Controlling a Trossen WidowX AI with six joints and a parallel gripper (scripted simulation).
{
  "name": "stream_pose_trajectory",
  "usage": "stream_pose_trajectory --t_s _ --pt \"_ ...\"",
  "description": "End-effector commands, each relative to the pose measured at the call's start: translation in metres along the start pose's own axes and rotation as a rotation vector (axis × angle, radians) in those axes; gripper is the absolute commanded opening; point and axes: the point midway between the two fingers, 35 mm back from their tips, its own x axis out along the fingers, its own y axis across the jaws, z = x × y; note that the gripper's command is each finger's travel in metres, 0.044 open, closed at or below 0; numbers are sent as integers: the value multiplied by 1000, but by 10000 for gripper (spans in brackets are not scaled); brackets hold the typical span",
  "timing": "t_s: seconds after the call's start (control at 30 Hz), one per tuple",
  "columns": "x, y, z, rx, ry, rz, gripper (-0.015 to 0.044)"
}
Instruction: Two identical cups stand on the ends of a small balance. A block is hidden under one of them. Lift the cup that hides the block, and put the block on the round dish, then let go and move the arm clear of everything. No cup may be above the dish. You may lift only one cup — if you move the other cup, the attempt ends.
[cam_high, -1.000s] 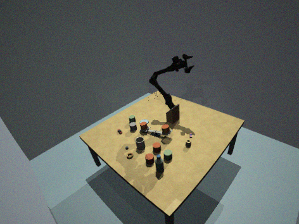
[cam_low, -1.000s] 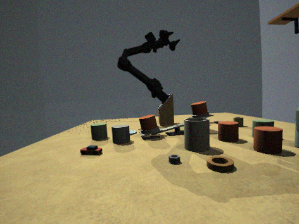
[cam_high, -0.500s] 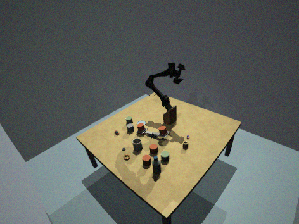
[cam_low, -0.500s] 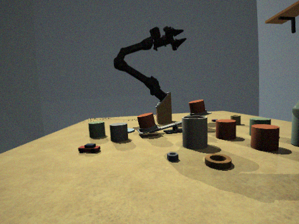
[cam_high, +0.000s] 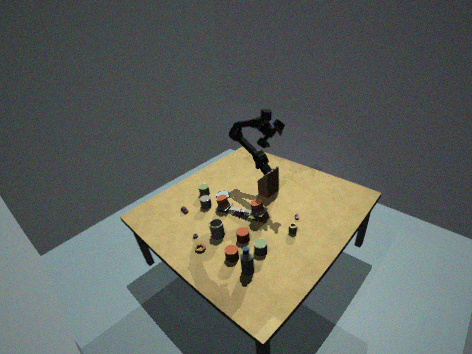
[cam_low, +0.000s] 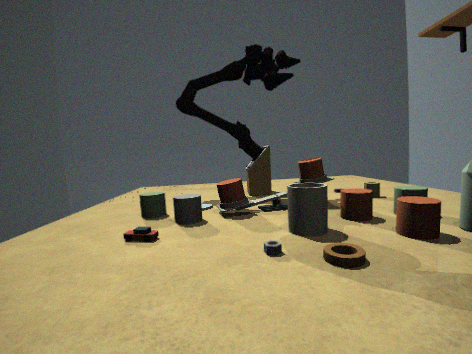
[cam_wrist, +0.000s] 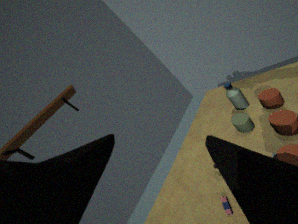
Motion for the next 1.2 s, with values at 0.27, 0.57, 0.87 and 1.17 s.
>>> stream_pose_trajectory --t_s 0.27,0.57,0.87,1.17 --pt "13 -110 -2 -164 35 -356 440" --pt "2 -189 -14 -291 132 -614 440" --pt "-24 -256 -34 -418 286 -842 440" --pt "-28 -269 -32 -361 316 -905 440"
